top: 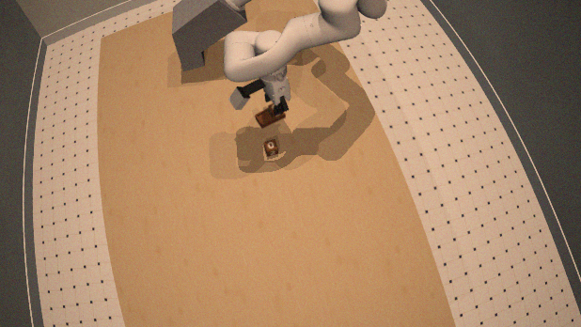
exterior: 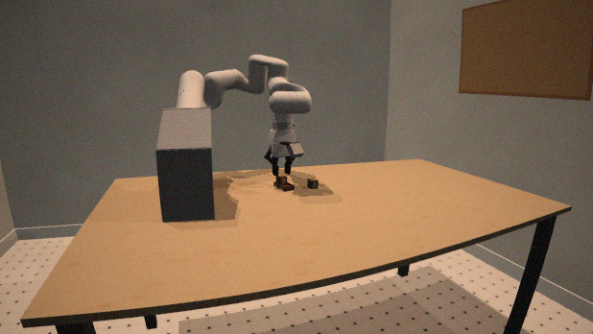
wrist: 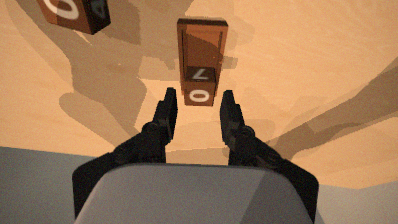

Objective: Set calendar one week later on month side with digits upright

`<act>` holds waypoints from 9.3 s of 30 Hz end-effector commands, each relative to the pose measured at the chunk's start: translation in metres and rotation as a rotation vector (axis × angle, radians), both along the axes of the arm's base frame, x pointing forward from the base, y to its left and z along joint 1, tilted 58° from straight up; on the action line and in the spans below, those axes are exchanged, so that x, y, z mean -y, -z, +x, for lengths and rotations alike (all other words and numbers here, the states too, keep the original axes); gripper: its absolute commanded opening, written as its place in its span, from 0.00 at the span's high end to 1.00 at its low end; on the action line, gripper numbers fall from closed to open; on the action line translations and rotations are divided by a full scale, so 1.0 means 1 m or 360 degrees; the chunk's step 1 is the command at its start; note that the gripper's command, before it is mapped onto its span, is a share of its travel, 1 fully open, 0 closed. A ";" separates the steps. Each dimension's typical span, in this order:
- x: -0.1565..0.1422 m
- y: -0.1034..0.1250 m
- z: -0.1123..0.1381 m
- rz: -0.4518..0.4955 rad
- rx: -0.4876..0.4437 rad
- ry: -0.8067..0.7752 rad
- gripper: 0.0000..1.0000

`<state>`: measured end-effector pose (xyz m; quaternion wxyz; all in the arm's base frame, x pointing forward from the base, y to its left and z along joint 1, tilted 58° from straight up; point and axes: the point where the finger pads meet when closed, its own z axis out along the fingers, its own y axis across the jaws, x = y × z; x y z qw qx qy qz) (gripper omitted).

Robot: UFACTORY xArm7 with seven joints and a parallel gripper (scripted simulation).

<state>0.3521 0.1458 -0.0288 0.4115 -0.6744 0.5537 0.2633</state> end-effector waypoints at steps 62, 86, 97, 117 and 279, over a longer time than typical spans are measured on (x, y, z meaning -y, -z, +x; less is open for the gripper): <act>-0.022 0.015 0.004 -0.0003 0.0002 0.0004 0.51; -0.022 0.015 0.004 -0.0003 0.0002 0.0004 0.71; -0.022 0.015 0.004 -0.0003 0.0002 0.0004 0.71; 0.033 -0.020 -0.003 -0.0003 0.0002 0.0004 0.71; 0.040 0.120 0.036 -0.0257 0.2116 -0.1305 0.71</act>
